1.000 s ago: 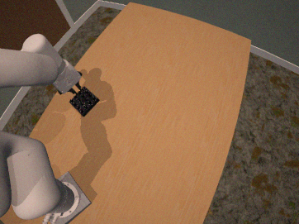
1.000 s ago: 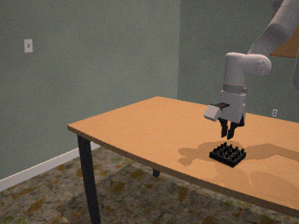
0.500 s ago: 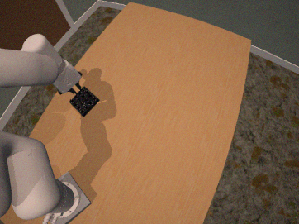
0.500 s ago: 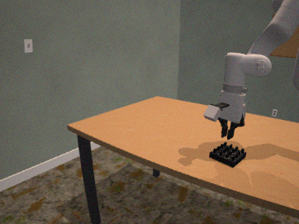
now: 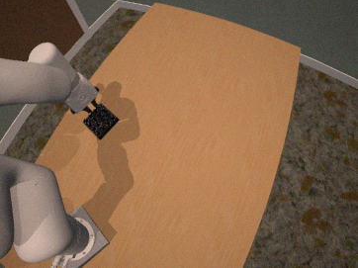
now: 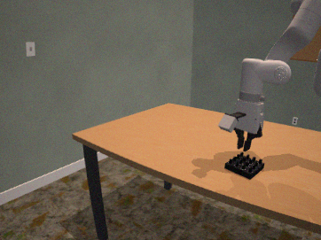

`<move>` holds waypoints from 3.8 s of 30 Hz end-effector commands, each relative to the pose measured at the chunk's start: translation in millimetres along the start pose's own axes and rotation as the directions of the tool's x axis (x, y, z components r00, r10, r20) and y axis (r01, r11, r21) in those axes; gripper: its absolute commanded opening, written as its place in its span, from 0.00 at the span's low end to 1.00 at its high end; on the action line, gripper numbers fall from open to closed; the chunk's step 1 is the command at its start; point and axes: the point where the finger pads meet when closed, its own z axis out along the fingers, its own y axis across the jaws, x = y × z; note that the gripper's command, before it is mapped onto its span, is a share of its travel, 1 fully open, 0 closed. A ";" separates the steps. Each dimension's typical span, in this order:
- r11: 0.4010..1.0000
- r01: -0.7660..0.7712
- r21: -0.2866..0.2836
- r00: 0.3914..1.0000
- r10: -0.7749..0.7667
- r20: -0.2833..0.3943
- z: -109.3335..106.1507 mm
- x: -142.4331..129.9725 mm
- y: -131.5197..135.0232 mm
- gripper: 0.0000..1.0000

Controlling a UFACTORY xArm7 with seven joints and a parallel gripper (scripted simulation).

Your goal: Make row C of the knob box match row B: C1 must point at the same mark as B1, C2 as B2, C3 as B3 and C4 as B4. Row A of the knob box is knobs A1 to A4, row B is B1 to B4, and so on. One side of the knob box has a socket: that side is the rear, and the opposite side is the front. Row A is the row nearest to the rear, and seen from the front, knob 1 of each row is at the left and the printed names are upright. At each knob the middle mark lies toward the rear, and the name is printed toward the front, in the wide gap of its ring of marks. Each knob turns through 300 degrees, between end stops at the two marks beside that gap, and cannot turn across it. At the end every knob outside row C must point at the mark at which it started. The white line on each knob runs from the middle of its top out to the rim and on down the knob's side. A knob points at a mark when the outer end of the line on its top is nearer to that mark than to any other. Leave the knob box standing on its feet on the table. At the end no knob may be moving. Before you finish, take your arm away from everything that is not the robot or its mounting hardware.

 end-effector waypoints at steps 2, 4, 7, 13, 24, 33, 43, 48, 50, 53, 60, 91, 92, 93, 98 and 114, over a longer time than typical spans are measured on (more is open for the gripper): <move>1.000 0.000 -0.002 1.000 0.000 -0.002 5.1 1.1 0.8 0.19; 1.000 0.000 -0.002 1.000 0.000 -0.002 7.7 1.1 0.8 0.19; 1.000 0.000 -0.002 1.000 0.000 -0.002 11.8 1.1 0.8 0.19; 1.000 0.000 -0.002 1.000 0.000 -0.002 17.3 1.2 0.8 0.19; 1.000 0.000 -0.002 1.000 0.000 -0.002 30.0 1.3 0.8 0.19; 1.000 0.000 -0.002 1.000 0.000 -0.002 34.6 1.3 0.8 0.19; 1.000 0.000 -0.002 1.000 0.000 -0.002 36.4 1.3 0.7 0.19; 1.000 0.000 -0.002 1.000 0.000 -0.002 36.4 1.3 0.7 0.19; 1.000 0.000 -0.002 1.000 0.000 -0.002 36.4 1.3 0.7 0.19; 1.000 0.000 -0.002 1.000 0.000 -0.002 36.4 1.3 0.7 0.19; 1.000 0.000 -0.002 1.000 0.000 -0.002 36.4 1.3 0.7 0.19; 1.000 0.000 -0.002 1.000 0.000 -0.002 39.5 1.3 0.7 0.19; 1.000 0.000 -0.002 1.000 0.000 -0.002 40.2 1.3 0.7 0.19; 1.000 0.000 -0.002 1.000 0.000 -0.002 40.9 1.3 0.7 0.19; 1.000 0.000 -0.002 1.000 0.000 -0.002 43.1 1.3 0.7 0.19; 1.000 0.000 -0.001 1.000 0.000 -0.002 48.5 1.3 0.7 0.19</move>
